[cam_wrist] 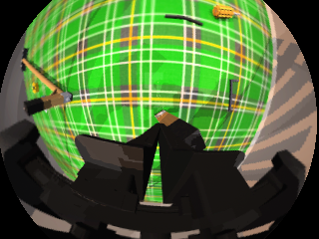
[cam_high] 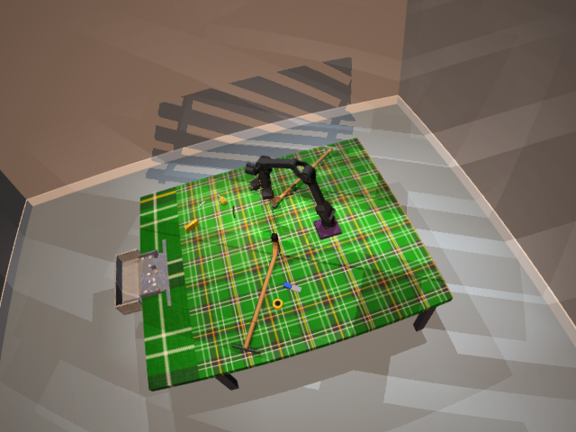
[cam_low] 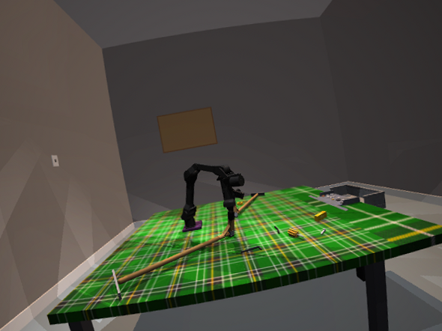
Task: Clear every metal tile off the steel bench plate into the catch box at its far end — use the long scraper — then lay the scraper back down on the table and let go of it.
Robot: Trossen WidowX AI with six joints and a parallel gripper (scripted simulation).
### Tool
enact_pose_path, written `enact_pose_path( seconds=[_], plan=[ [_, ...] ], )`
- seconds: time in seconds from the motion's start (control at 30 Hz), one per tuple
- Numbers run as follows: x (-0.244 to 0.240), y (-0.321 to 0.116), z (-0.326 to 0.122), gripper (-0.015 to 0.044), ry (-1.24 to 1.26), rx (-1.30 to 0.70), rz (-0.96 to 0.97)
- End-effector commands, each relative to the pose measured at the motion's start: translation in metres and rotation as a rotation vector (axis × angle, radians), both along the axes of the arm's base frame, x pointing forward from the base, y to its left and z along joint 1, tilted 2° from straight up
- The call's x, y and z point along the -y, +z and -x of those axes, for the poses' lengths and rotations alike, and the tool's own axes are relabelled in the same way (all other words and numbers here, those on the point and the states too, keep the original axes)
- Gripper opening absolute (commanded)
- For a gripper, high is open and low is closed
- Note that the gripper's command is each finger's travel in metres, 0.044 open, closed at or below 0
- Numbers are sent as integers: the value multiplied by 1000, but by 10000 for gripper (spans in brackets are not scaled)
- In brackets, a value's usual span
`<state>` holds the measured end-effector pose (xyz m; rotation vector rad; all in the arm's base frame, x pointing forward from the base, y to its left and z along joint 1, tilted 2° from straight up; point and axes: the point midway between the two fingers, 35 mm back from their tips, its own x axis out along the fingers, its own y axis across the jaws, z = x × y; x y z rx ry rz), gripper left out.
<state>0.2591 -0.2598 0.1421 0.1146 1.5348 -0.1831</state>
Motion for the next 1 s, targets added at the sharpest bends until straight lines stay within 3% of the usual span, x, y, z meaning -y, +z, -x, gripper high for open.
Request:
enact_pose_path(
  seconds=[0.0, 0.7, 0.97],
  plan=[
    [1, 14, -1, 0, -4, 2, 2],
    [-6, 66, 2, 0, -2, 3, 3],
    [-24, 63, -28, 0, 44, 18, 11]
  ],
)
